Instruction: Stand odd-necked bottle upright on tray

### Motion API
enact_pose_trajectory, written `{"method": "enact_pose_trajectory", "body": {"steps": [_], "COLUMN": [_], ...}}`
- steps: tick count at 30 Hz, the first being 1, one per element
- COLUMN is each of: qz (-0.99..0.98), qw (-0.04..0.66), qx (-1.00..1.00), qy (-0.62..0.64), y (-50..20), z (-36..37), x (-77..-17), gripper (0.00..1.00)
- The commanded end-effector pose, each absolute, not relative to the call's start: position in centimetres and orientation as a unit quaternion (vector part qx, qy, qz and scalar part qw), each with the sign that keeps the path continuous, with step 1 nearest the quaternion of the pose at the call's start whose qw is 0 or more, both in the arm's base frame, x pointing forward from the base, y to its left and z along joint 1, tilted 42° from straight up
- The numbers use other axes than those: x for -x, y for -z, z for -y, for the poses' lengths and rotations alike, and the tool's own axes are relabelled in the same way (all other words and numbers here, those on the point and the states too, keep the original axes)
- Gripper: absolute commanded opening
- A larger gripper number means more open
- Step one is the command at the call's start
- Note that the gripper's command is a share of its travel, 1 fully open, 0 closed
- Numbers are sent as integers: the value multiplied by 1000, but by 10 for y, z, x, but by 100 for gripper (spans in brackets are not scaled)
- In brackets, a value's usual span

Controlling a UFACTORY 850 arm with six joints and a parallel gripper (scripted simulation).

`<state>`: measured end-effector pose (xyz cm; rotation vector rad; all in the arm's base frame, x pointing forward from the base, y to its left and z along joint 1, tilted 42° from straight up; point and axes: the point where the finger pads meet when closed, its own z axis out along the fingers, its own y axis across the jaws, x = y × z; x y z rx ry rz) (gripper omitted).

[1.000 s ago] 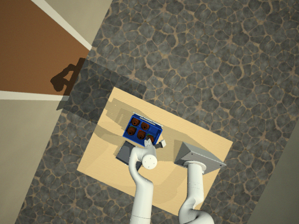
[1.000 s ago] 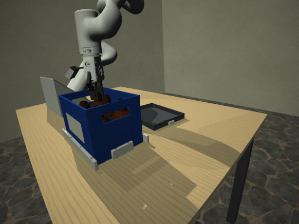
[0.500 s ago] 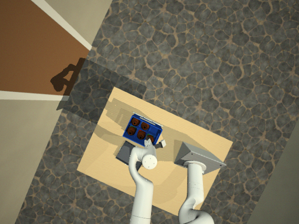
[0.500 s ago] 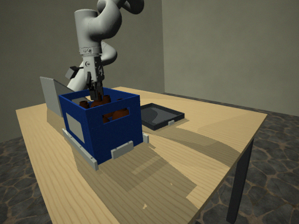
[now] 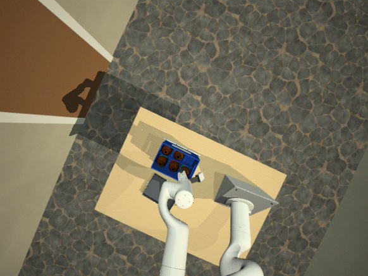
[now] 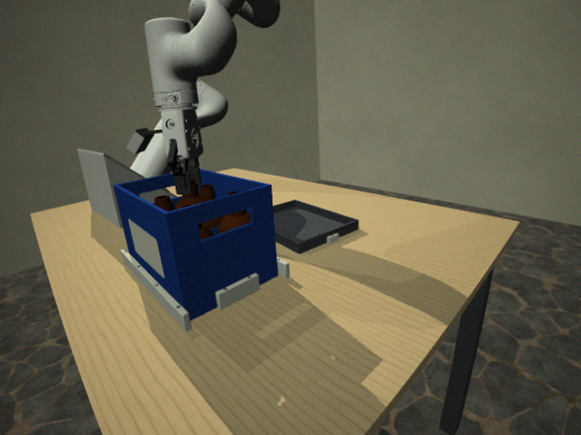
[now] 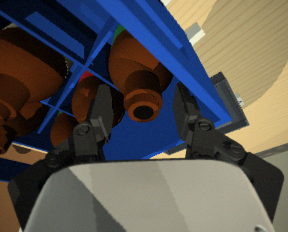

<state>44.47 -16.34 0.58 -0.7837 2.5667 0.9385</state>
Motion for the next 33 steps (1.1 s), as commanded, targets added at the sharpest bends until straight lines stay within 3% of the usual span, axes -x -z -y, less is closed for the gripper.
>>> {"method": "enact_pose_trajectory", "body": {"steps": [1, 33], "qz": [-893, -893], "qw": [149, 149], "qx": [273, 273], "qy": [-326, -326], "y": [-7, -64], "z": [165, 215], "x": [-445, -438], "gripper": [65, 65]}}
